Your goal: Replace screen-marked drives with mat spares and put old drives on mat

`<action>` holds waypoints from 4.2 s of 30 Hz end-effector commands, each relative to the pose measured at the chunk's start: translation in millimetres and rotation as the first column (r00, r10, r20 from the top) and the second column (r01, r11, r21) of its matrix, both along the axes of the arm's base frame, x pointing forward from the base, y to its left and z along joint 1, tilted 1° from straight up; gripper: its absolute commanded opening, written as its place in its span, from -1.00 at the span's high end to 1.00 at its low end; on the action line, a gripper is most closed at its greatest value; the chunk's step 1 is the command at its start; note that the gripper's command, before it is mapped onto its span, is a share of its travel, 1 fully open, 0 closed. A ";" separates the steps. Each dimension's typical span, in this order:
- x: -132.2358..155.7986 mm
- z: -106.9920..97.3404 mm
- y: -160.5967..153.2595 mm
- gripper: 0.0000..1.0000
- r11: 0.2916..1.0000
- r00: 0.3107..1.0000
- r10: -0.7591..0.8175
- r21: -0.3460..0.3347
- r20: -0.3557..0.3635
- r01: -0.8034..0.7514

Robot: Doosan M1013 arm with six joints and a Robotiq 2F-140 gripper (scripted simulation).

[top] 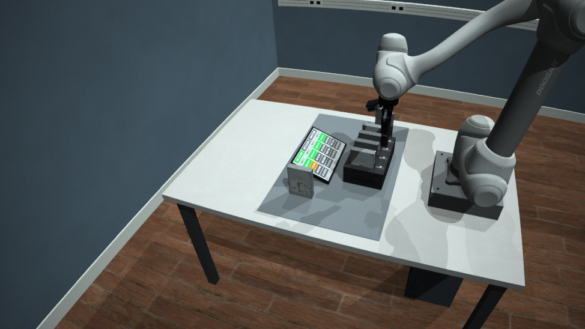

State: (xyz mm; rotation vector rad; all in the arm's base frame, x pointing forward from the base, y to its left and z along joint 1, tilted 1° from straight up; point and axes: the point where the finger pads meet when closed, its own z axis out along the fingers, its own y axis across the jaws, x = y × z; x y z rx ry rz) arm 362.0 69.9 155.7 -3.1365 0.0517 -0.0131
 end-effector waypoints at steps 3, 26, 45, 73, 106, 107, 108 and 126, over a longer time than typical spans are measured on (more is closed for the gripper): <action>2.1 0.8 4.9 0.80 1.000 1.000 -0.007 -0.013 -0.003 0.007; 2.1 0.8 4.9 0.80 1.000 1.000 -0.007 -0.013 -0.003 0.007; 2.3 -13.0 4.9 0.80 1.000 1.000 -0.007 -0.013 -0.003 0.007; 3.4 -81.9 4.9 0.80 1.000 1.000 -0.007 -0.013 -0.003 0.007; 3.7 -100.4 4.9 0.80 1.000 1.000 -0.007 -0.013 -0.003 0.007; 3.7 -100.4 4.9 0.80 1.000 1.000 -0.007 -0.013 -0.003 0.007; 3.7 -100.4 4.9 0.80 1.000 1.000 -0.007 -0.013 -0.003 0.007; 3.8 -103.4 4.9 0.80 1.000 1.000 -0.007 -0.013 -0.003 0.007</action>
